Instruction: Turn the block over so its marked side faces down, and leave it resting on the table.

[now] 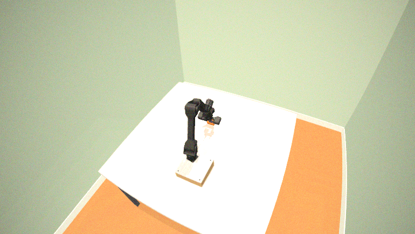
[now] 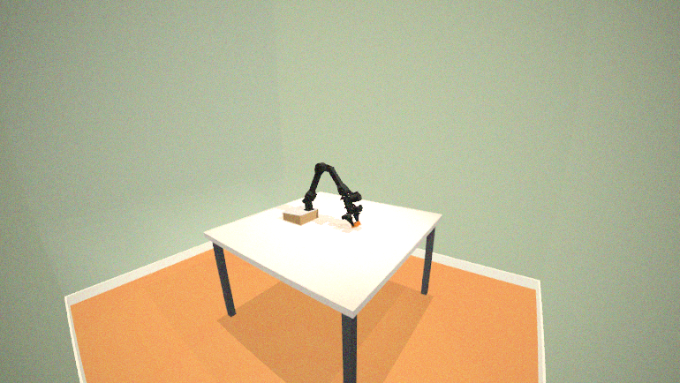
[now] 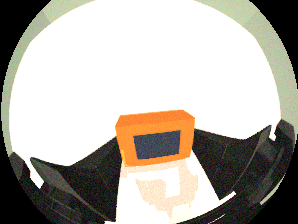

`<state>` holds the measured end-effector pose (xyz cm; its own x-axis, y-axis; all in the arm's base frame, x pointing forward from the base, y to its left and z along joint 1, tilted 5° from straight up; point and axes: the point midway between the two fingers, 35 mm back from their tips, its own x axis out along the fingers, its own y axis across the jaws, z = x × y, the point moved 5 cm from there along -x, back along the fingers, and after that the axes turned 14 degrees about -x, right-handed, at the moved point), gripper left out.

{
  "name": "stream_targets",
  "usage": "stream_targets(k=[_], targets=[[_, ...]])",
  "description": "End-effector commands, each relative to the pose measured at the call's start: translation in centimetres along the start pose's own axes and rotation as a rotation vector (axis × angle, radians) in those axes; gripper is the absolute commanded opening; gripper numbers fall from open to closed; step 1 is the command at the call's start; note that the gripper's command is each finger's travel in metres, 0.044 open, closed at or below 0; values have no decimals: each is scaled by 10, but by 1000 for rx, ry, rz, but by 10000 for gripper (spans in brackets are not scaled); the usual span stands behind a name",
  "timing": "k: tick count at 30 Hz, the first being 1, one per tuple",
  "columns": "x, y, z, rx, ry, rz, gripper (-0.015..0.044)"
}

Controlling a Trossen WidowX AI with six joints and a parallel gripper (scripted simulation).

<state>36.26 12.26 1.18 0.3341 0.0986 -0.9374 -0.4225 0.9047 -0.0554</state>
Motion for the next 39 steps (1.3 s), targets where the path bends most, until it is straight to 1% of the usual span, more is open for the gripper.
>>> stream_targets(k=[1, 9, 15, 28, 39], targets=[[-5, 0, -1, 6, -62, -18, 0], [-10, 2, -11, 10, -174, -45, 0], [-10, 2, -12, 10, -186, -47, 0], [21, 5, -17, 1, -367, -96, 0], [34, 8, -28, 0, -528, -137, 0]])
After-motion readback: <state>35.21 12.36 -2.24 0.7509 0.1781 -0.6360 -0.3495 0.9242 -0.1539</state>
